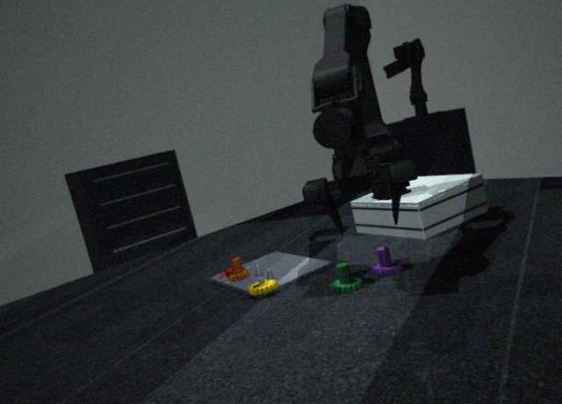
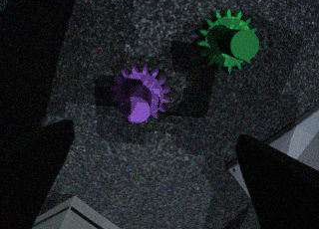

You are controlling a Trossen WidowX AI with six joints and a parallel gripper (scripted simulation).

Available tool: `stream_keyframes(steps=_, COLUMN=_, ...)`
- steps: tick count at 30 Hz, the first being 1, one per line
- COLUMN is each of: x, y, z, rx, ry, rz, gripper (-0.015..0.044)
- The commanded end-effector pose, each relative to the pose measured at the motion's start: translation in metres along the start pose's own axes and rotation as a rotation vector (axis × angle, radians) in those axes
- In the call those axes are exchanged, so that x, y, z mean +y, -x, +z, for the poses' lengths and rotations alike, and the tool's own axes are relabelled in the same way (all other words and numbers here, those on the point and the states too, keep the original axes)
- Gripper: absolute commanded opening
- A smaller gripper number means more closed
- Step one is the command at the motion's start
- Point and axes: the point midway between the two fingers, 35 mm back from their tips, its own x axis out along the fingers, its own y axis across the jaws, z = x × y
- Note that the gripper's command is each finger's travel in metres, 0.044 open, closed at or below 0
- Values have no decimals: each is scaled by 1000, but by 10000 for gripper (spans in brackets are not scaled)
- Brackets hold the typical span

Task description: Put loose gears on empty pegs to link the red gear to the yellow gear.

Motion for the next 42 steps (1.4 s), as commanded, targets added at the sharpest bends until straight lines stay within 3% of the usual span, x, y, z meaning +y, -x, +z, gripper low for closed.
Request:
stream_keyframes(steps=1, x=15, y=-1, z=-5, rx=-4, ry=20, rz=-7, gripper=440)
stream_keyframes(steps=32, x=16, y=-50, z=-5, rx=-4, ry=20, rz=-7, gripper=440)
stream_keyframes(steps=42, x=16, y=-52, z=-5, rx=-4, ry=20, rz=-7, gripper=440)
